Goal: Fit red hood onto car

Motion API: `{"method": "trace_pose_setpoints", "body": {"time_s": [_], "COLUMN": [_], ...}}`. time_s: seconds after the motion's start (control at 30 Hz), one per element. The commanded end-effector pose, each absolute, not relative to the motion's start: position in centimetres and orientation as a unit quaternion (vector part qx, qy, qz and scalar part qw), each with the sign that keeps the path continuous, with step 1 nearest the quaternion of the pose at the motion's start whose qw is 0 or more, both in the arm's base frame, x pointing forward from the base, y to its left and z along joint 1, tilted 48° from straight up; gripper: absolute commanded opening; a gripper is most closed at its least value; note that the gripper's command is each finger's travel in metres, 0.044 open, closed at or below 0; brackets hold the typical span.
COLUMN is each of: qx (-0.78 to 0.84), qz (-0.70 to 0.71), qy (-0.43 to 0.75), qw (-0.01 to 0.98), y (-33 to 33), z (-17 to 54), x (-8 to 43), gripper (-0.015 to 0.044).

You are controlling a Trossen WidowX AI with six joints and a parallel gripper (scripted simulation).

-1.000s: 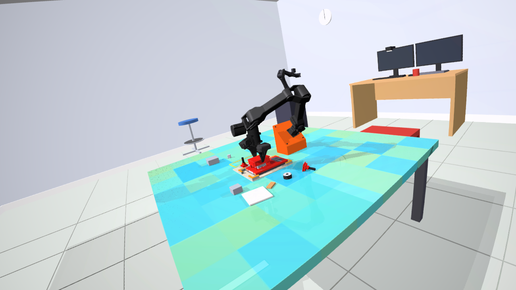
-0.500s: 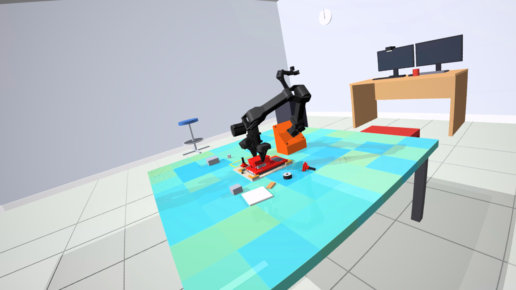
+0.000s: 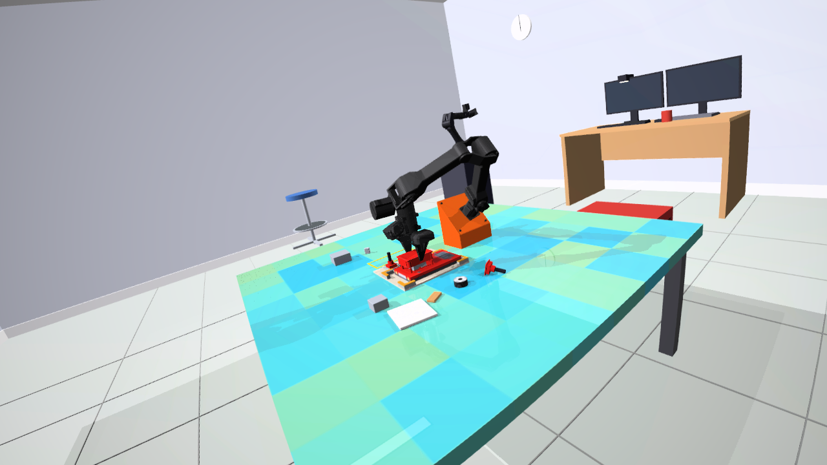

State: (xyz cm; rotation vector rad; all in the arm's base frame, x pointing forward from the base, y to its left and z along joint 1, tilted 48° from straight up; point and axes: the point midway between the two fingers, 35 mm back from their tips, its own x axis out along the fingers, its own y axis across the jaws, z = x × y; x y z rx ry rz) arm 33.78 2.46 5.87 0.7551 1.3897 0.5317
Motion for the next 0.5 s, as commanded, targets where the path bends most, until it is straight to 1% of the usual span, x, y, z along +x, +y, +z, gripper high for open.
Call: {"method": "trace_pose_setpoints", "body": {"time_s": [0.0, 0.47], "qx": [0.338, 0.338], "qz": [0.236, 0.236], "qy": [0.616, 0.616], "qw": [0.671, 0.671], "y": [2.56, 2.95], "z": [5.79, 5.44], "x": [33.81, 33.88], "gripper": [0.0, 0.0]}}
